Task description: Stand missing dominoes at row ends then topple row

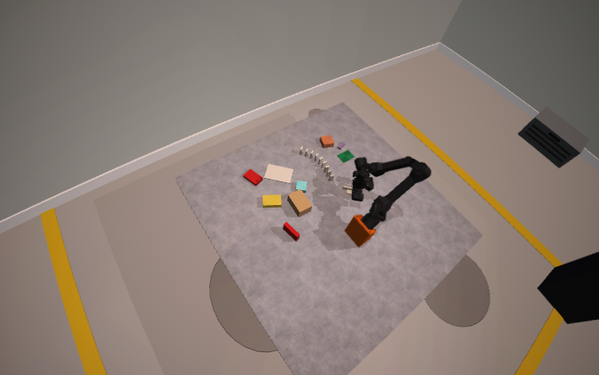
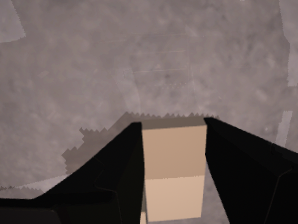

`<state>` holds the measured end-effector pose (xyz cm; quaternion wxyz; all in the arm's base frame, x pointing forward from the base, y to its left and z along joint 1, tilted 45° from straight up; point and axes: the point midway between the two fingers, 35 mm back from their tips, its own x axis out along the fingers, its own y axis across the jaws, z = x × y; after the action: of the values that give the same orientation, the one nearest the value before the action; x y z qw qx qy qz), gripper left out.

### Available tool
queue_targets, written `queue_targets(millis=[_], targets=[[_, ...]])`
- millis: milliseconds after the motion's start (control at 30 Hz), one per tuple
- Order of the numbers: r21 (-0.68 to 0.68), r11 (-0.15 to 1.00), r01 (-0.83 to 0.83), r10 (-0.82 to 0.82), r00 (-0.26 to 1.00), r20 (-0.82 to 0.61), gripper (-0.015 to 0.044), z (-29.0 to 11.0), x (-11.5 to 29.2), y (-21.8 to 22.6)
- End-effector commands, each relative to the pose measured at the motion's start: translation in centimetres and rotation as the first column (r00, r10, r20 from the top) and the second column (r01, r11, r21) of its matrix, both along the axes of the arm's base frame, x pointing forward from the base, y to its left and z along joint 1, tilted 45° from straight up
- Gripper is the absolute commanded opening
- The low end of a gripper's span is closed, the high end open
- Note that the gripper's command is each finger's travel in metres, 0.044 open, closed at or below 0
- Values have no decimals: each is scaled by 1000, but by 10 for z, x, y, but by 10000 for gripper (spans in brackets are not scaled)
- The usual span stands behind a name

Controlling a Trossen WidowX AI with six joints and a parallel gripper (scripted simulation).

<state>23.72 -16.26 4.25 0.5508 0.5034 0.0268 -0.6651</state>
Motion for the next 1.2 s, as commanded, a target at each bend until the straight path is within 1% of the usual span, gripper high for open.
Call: queue_targets(millis=[0, 100, 333, 467, 567, 833, 867, 933, 1000, 1067, 1167], targets=[[2, 1000, -4, 5, 1000, -5, 107, -1, 0, 0], [3, 1000, -4, 4, 1000, -5, 107, 7, -2, 6], [7, 1000, -5, 5, 1000, -5, 107, 86, -15, 69], [9, 1000, -5, 5, 1000, -7, 107, 111, -19, 89], [11, 1000, 7, -7, 1000, 4, 107, 123, -21, 99], [10, 1000, 0, 0, 1000, -3, 107, 124, -21, 100], [5, 999, -32, 32, 999, -35, 107, 125, -20, 99], [-2, 989, -150, 148, 977, -153, 107, 128, -16, 98], [6, 961, -277, 268, 922, -279, 107, 131, -12, 96], [30, 917, -397, 375, 837, -398, 107, 134, -8, 95], [95, 826, -556, 507, 659, -555, 107, 138, -2, 92]])
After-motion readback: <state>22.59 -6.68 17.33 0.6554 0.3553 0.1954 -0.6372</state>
